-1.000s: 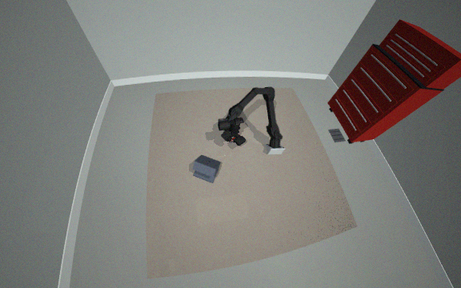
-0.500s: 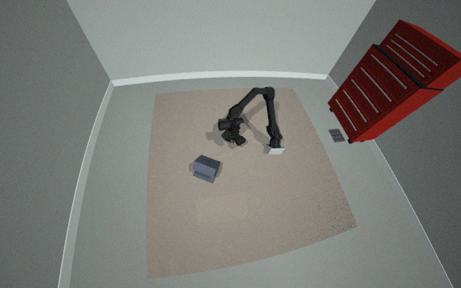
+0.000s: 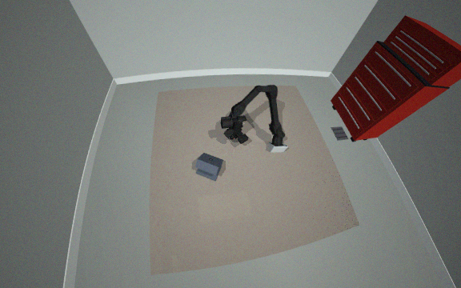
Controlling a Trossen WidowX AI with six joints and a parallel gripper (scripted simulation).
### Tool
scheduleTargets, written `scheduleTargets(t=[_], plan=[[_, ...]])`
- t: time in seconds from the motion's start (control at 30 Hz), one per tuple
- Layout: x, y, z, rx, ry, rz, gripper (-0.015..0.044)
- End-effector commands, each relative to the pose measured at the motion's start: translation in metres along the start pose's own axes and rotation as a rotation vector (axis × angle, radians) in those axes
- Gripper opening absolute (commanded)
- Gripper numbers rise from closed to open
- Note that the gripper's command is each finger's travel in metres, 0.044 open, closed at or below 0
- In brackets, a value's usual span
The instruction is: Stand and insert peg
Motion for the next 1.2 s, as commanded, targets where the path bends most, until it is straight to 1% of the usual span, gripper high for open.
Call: scheduleTargets(t=[0.0,1.17], plan=[[-0.001,0.000,-0.003,-0.002,-0.018,0.003,0.0051],[-0.016,-0.005,-0.042,-0.003,-0.330,0.042,0.0051]])
Point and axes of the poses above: the point midway between the two fingers, 35 mm back from their tips, its own x axis out along the fingers, its own y axis across the jaws, z = x × y, the point moved 8 cm from there along -x, back along the fingers, and after that the axes turned 7 degrees about x, right-handed, at the moved point
